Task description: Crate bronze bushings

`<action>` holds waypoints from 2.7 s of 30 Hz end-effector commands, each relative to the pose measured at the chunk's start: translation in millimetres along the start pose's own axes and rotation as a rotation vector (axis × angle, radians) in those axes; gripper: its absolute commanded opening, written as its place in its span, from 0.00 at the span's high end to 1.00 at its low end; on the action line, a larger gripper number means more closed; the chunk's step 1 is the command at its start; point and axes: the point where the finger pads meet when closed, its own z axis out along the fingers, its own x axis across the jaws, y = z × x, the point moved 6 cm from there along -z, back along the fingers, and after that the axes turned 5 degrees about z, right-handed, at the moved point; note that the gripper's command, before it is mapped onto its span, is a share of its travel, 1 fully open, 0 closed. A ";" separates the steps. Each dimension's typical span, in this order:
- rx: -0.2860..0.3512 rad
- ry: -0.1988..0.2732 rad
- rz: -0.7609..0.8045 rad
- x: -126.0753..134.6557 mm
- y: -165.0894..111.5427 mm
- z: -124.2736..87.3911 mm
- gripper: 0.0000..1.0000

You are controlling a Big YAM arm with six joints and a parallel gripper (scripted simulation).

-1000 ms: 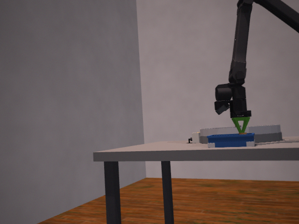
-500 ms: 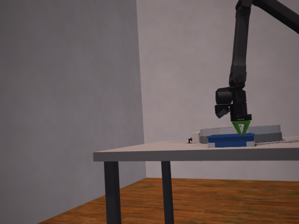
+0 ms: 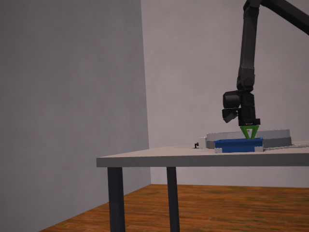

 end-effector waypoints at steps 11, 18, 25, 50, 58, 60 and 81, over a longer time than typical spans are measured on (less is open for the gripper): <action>-0.023 0.001 0.001 -5.8 9.7 -3.4 1.00; -0.023 0.001 0.001 -5.8 9.7 -3.4 1.00; -0.023 0.001 0.001 -5.8 9.7 -3.4 1.00; -0.026 0.002 0.001 -5.6 10.5 4.1 1.00; -0.027 0.002 0.001 -6.0 11.0 5.7 1.00; -0.021 0.001 0.000 -6.0 9.0 6.4 1.00; -0.021 0.001 0.001 -6.0 9.0 6.5 1.00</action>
